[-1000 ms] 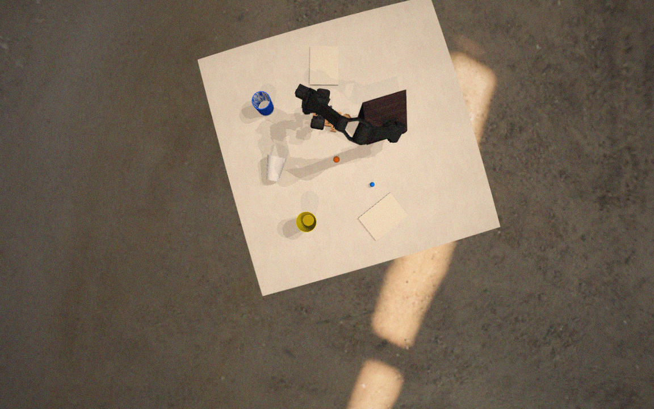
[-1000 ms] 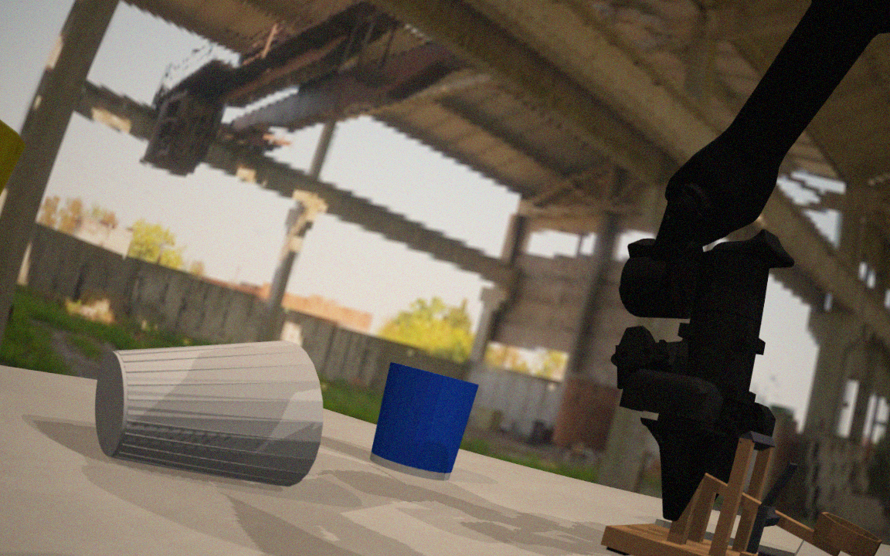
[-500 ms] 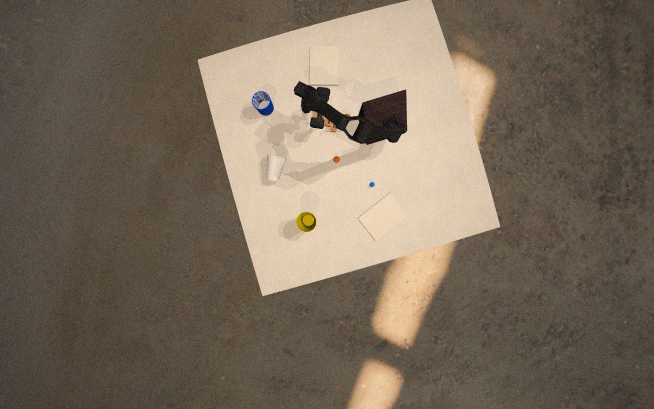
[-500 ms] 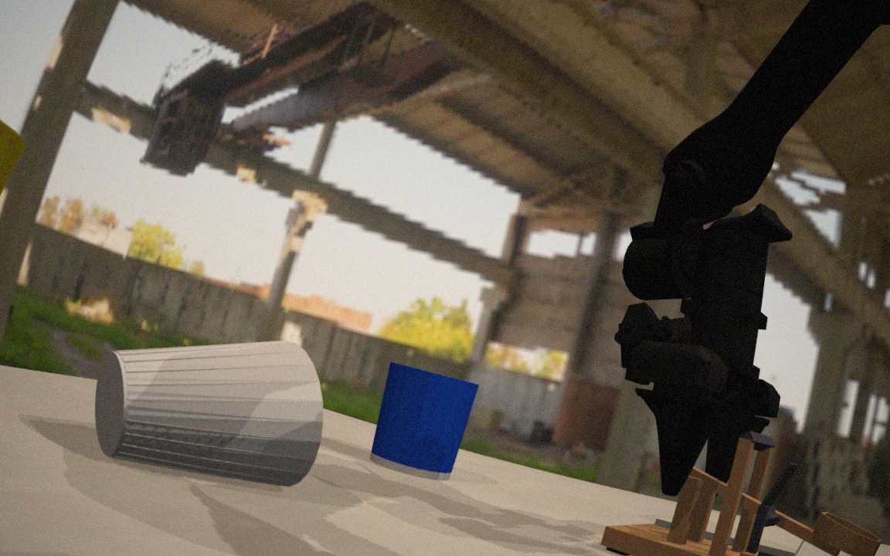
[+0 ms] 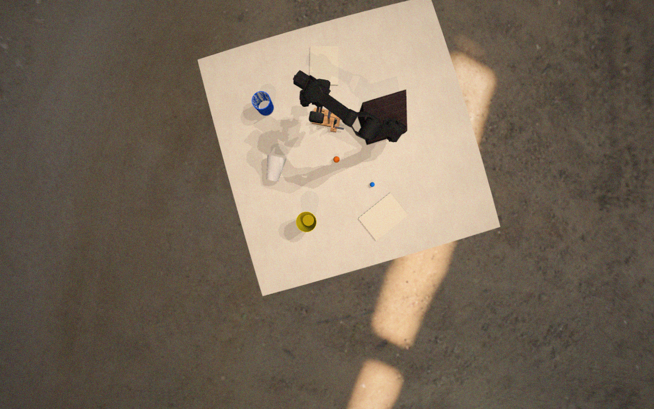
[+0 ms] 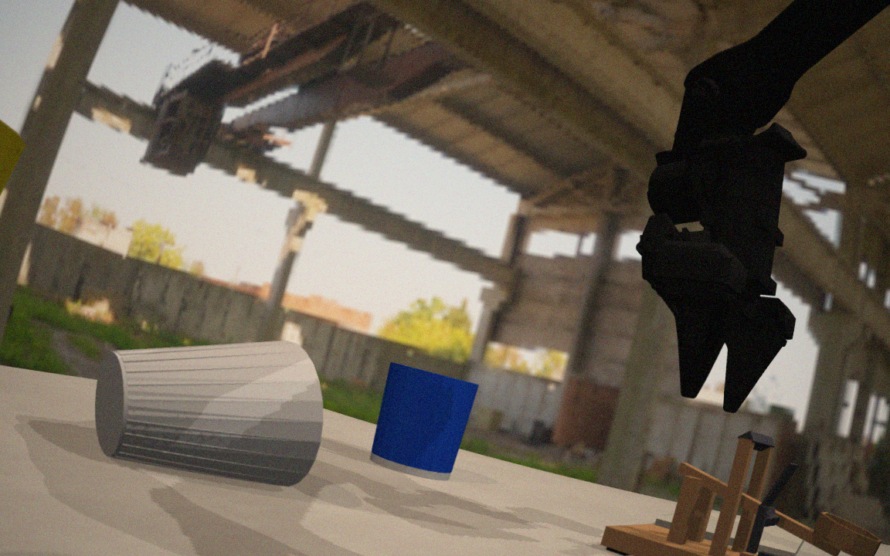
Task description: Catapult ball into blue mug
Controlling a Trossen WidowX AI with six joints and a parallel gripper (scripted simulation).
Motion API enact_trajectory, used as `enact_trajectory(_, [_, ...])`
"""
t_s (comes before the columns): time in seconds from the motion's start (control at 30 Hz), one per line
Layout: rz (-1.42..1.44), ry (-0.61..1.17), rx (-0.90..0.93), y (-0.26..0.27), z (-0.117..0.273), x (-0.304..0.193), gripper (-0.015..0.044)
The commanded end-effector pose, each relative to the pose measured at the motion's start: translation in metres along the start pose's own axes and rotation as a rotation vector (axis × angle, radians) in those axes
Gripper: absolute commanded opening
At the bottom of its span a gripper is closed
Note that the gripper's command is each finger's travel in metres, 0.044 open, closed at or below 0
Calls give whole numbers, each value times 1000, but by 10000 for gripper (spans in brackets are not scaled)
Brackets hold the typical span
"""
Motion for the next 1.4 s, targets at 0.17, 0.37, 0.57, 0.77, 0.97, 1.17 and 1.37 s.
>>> enact_trajectory(0.17, [5,-7,-1,0,-40,-1,440])
enact_trajectory(0.37, [5,-7,-1,0,-47,-1,440])
enact_trajectory(0.57, [5,-7,-1,0,-57,0,440])
enact_trajectory(0.77, [5,-8,-1,0,-67,0,440])
enact_trajectory(0.97, [5,-7,-1,0,-76,0,440])
enact_trajectory(1.17, [5,-7,0,1,-86,0,440])
enact_trajectory(1.37, [11,-4,-5,1,-89,-1,414])
Point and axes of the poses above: the point midway between the two fingers, 35 mm back from their tips, its own z axis back along the fingers, its own y axis across the jaws, x = y × z, the point moved 10 cm from there along z, back along the fingers, and after that the axes turned 7 degrees about z, right-handed, at the moved point
